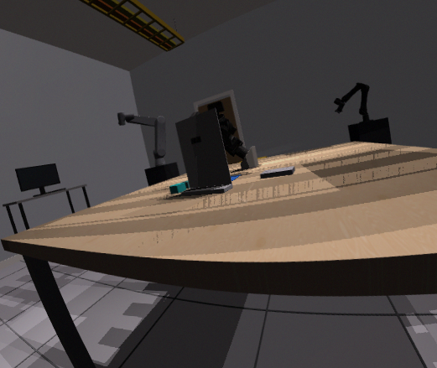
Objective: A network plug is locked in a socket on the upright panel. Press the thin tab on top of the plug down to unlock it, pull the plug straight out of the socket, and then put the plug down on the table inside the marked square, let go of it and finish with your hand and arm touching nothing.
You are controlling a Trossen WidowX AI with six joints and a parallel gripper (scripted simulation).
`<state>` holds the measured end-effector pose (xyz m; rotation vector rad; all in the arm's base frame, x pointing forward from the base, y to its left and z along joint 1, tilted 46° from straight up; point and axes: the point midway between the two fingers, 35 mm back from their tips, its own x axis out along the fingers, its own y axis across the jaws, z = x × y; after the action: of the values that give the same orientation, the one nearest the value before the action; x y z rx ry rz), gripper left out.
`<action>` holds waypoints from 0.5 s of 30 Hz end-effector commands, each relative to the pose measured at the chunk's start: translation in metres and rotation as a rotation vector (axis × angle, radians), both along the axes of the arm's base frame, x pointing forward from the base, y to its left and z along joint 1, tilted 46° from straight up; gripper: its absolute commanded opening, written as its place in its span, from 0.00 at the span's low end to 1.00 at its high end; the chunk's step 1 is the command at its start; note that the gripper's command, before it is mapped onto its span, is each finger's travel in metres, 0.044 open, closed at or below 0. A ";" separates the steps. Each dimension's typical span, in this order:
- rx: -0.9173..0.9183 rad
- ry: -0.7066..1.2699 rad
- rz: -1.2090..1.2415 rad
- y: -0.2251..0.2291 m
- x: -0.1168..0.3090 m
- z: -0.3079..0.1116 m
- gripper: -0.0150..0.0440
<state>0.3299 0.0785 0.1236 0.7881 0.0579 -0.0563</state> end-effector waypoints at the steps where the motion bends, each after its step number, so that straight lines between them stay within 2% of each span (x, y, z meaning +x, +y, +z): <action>1: 0.028 0.048 -0.041 -0.003 0.002 -0.008 0.25; 15: 0.098 0.231 -0.208 -0.022 0.002 -0.040 0.25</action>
<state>0.3322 0.0622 0.0893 0.8622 0.1835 -0.2818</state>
